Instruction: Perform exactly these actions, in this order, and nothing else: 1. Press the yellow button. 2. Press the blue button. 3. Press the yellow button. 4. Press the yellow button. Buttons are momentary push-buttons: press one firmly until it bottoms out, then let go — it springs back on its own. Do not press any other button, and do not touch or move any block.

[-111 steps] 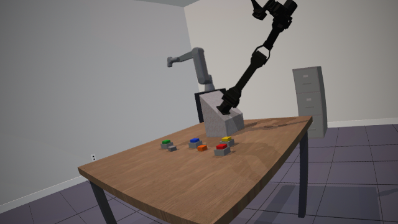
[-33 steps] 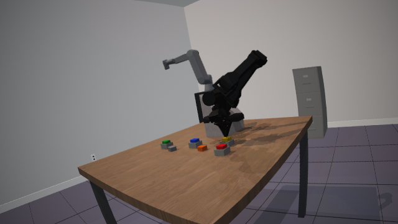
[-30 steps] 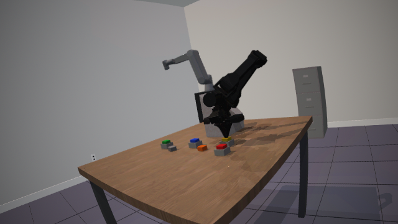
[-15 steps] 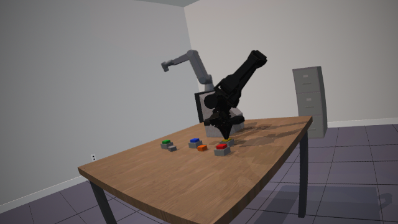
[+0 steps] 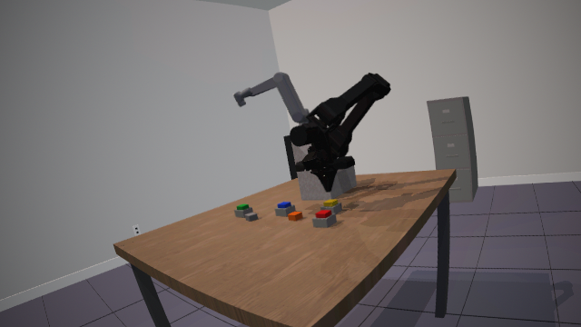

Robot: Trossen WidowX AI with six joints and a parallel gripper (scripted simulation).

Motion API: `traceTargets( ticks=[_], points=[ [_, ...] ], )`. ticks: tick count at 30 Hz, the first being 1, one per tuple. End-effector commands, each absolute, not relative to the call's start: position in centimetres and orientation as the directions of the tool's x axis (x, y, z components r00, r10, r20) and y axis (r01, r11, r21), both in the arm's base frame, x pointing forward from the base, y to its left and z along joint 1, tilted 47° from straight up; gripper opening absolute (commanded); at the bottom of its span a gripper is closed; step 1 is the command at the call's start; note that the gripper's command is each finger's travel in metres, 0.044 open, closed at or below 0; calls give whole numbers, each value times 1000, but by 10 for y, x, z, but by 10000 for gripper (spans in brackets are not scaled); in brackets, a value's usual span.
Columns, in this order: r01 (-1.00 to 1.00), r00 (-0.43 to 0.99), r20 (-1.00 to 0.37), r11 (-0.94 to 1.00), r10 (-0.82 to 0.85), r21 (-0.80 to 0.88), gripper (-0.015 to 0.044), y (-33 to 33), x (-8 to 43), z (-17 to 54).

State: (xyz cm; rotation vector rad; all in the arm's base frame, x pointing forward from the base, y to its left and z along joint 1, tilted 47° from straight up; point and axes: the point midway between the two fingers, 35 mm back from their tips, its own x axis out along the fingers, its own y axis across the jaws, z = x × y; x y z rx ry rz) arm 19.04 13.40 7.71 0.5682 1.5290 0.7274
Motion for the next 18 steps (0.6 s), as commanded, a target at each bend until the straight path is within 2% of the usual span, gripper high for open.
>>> traceTargets(
  ticks=[1, 8, 18],
  points=[
    [-73, -85, -682, 678, 727, 732, 20, 115, 195, 94],
    [-73, -86, -679, 675, 729, 734, 20, 91, 197, 115],
    [-72, -81, -693, 689, 716, 721, 20, 11, 237, 30]
  ],
)
